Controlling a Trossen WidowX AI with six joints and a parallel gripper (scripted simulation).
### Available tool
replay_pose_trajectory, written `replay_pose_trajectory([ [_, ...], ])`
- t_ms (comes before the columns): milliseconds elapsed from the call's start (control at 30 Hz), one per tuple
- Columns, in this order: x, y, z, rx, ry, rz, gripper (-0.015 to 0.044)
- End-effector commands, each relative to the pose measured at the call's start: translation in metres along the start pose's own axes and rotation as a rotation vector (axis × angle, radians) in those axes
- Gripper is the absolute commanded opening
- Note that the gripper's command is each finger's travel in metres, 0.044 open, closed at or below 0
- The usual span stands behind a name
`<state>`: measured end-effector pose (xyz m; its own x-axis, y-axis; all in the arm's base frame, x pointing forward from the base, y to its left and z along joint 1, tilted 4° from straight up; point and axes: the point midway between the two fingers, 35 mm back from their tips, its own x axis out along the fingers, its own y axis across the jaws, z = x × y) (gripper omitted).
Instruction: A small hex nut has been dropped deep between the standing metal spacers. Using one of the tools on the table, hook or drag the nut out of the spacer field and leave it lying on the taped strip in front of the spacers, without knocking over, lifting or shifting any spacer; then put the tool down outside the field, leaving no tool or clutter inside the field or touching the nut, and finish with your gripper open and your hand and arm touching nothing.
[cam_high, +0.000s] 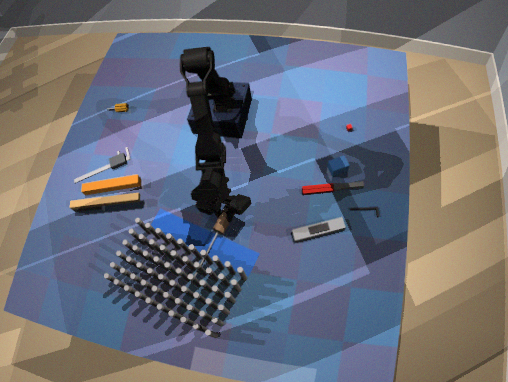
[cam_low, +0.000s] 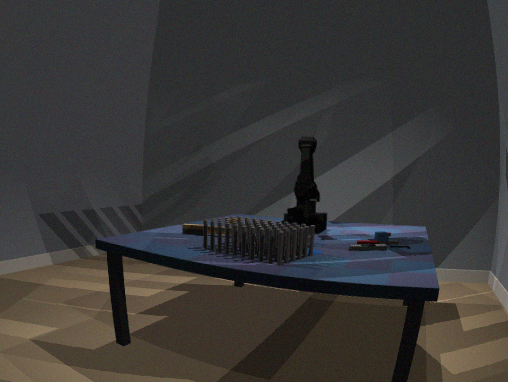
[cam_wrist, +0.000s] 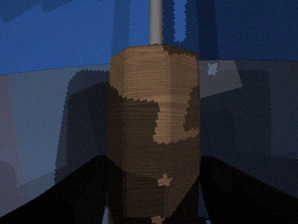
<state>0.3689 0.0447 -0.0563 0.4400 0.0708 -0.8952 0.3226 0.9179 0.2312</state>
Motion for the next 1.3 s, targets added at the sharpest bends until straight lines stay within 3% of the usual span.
replay_pose_trajectory([
  [0, -0.002, 0.0, -0.002, 0.004, -0.002, -0.001, 0.0],
  [1267, -0.011, 0.0, -0.025, 0.004, 0.0, -0.002, 0.0],
])
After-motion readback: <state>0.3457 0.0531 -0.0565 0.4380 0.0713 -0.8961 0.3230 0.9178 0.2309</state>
